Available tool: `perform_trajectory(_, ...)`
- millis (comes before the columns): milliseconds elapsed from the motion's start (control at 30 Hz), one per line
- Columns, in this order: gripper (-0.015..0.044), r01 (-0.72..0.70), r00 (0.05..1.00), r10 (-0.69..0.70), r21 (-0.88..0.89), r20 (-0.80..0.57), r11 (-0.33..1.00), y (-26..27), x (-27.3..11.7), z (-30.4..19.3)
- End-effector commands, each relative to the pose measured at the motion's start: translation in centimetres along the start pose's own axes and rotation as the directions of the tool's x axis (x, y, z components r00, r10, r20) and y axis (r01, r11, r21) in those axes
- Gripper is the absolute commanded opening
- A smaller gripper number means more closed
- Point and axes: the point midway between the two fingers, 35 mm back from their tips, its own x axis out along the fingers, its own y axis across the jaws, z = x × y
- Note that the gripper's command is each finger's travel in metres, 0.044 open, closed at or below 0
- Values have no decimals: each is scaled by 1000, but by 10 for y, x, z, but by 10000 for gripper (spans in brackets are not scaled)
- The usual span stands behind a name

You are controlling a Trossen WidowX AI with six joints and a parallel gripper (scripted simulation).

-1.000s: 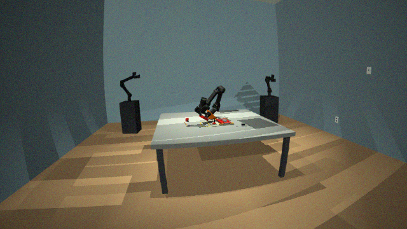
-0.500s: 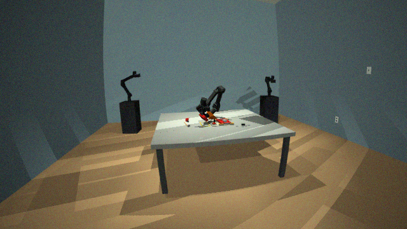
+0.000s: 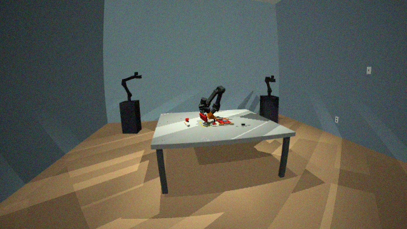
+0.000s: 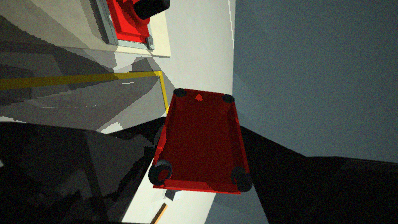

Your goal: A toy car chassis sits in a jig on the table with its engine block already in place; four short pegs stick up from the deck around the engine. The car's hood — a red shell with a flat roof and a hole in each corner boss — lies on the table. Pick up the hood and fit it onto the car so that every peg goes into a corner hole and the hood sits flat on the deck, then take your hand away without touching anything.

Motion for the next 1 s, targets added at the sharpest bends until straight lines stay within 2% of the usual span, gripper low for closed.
perform_trajectory(0,0,1,1000,-1,-104,1,995,0,0,0)
perform_trajectory(467,0,2,1000,-1,-418,1,908,2,0,0)
perform_trajectory(967,0,2,1000,-1,-776,1,631,12,3,-3)
